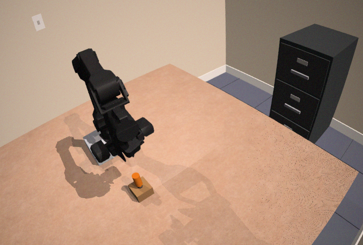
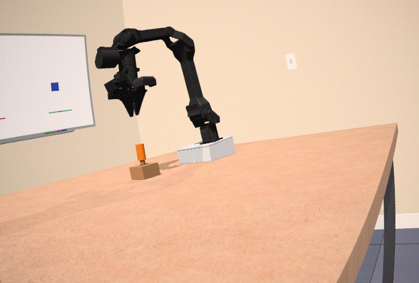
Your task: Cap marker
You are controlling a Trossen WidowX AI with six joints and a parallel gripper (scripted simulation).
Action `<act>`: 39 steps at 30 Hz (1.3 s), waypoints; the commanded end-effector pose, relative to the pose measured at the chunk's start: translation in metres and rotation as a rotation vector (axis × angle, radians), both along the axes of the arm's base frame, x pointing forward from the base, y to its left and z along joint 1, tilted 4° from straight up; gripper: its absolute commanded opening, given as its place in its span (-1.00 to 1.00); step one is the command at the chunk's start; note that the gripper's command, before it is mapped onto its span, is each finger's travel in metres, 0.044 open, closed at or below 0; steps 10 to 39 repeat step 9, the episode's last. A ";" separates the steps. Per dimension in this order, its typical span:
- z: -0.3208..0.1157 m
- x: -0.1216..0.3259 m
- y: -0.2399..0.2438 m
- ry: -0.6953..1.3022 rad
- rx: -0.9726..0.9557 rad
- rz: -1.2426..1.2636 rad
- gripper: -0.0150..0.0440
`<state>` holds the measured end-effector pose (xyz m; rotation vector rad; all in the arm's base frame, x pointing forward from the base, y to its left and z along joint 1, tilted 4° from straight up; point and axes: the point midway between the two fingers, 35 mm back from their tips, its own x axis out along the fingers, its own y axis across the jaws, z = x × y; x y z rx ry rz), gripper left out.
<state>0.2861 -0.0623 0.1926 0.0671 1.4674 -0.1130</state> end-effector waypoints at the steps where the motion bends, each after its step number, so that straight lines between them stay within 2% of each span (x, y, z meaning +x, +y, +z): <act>1: 0.003 0.001 0.000 -0.006 -0.002 -0.004 0.31; 9: 0.003 0.001 0.000 -0.006 -0.002 -0.004 1.00; 39: 0.003 0.001 0.000 -0.006 -0.002 -0.004 1.00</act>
